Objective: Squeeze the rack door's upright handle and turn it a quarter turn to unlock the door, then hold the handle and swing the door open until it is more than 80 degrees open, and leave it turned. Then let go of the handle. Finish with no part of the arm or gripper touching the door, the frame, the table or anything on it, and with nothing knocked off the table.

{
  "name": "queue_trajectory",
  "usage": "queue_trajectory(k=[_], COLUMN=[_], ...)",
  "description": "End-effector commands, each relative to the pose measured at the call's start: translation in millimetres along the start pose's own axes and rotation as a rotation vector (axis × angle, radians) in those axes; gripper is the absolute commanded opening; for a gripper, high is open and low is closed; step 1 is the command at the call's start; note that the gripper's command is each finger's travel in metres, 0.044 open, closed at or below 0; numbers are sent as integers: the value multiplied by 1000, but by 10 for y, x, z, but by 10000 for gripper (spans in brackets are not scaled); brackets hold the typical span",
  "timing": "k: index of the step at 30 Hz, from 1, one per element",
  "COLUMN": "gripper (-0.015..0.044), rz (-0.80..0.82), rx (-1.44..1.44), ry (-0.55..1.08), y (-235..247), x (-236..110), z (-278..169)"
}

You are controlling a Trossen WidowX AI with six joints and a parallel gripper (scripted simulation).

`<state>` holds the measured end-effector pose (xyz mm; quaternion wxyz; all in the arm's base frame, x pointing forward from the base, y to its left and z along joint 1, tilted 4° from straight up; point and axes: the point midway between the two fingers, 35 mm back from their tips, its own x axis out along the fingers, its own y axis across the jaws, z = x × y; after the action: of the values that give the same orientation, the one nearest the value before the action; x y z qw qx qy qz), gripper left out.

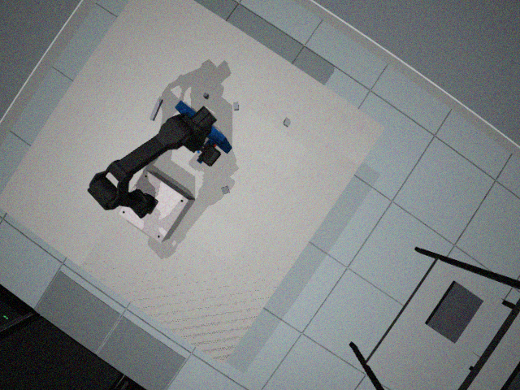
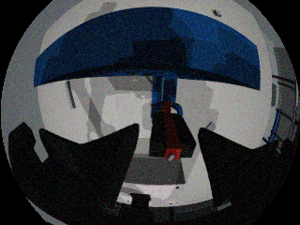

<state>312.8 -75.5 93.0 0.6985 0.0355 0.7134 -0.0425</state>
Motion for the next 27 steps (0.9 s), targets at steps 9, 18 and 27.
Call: queue_trajectory(k=[9, 18, 27], gripper=[281, 91, 31], rz=[-4, -4, -4], rx=[-4, -4, -4], ry=[10, 10, 10], y=[-4, -4, -4], x=[214, 217, 217], z=[-43, -44, -44])
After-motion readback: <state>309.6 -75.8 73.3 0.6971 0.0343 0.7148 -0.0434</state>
